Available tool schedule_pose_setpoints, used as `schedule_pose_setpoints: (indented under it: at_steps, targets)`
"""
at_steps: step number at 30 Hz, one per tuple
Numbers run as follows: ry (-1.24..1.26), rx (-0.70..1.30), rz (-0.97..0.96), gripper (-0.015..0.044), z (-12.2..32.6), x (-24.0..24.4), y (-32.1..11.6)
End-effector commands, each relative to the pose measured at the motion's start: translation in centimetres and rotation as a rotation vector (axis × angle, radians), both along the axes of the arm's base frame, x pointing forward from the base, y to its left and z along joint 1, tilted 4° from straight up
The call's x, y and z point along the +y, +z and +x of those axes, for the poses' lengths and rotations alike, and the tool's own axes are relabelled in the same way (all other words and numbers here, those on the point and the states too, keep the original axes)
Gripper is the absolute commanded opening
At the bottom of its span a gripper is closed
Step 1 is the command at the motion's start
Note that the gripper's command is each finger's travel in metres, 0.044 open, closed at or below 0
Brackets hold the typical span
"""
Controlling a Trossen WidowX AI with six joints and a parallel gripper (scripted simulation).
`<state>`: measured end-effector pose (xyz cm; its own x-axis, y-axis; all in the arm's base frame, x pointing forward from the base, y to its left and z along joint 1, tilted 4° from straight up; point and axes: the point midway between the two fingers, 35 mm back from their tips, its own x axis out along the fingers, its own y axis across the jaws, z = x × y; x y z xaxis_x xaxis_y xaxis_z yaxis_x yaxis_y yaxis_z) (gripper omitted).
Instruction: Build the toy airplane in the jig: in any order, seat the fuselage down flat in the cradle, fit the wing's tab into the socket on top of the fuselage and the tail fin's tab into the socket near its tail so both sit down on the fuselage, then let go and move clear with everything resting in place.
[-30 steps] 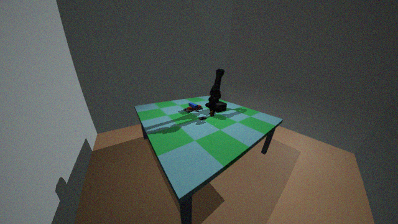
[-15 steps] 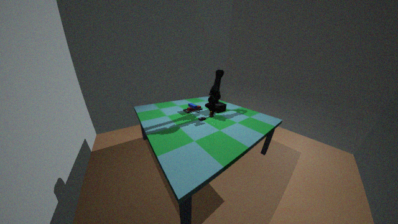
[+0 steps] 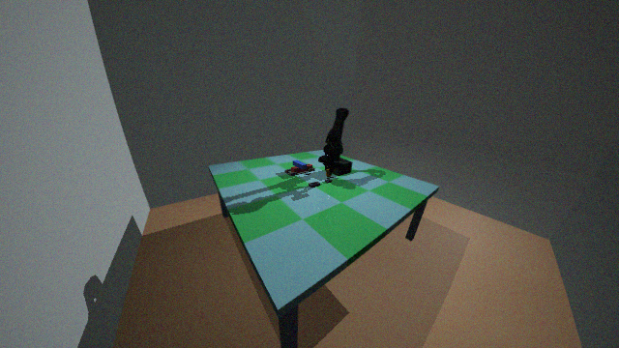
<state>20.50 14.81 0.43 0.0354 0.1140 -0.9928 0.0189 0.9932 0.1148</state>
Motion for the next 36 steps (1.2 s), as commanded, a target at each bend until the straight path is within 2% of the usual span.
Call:
schedule_pose_setpoints:
  at_steps: [1,29,36]
  targets:
    - [0.004,-0.001,0.0,0.0,0.2,0.0,1.3]
    - [0.002,0.043,-0.034,0.0,-1.5,-1.8,9.4]
    - [0.004,0.042,-0.037,0.0,-0.9,-2.8,9.3]
